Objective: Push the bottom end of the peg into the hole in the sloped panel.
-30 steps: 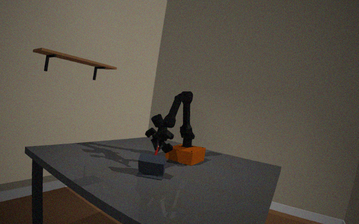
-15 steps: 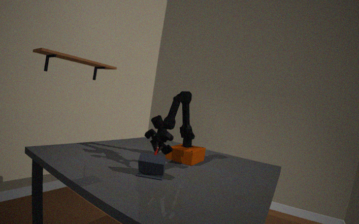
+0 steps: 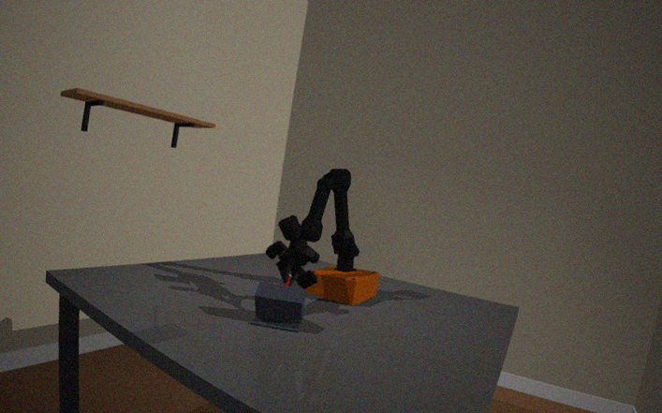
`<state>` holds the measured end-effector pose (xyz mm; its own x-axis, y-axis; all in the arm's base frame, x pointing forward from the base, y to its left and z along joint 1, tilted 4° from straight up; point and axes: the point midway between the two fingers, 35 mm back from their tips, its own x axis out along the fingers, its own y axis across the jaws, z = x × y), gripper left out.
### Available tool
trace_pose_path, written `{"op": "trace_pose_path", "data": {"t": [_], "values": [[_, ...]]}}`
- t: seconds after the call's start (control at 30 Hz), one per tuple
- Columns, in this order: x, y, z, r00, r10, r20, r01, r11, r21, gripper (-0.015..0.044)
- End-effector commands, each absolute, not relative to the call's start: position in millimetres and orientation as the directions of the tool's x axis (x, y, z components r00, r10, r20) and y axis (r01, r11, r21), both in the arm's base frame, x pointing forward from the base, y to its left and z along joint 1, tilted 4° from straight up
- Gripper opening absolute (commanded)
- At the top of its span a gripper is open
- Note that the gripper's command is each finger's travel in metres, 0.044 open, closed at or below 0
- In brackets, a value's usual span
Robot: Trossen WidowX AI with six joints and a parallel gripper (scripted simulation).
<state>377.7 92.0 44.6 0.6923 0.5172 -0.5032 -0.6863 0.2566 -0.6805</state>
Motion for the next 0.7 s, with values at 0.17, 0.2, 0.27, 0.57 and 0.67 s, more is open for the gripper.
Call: {"op": "trace_pose_path", "data": {"t": [0.17, 0.2, 0.27, 0.57, 0.67], "values": [[383.3, 95.5, 40.1, 0.693, 0.516, -0.503, -0.686, 0.259, -0.68, 0.0], [382.4, 95.1, 40.9, 0.693, 0.517, -0.503, -0.686, 0.258, -0.68, 0.0], [381.5, 94.8, 41.6, 0.693, 0.517, -0.503, -0.686, 0.257, -0.681, 0.0], [381.5, 94.8, 41.6, 0.693, 0.517, -0.503, -0.686, 0.257, -0.681, 0.0], [381.6, 94.7, 40.9, 0.692, 0.517, -0.503, -0.686, 0.257, -0.681, 0.0]]}}
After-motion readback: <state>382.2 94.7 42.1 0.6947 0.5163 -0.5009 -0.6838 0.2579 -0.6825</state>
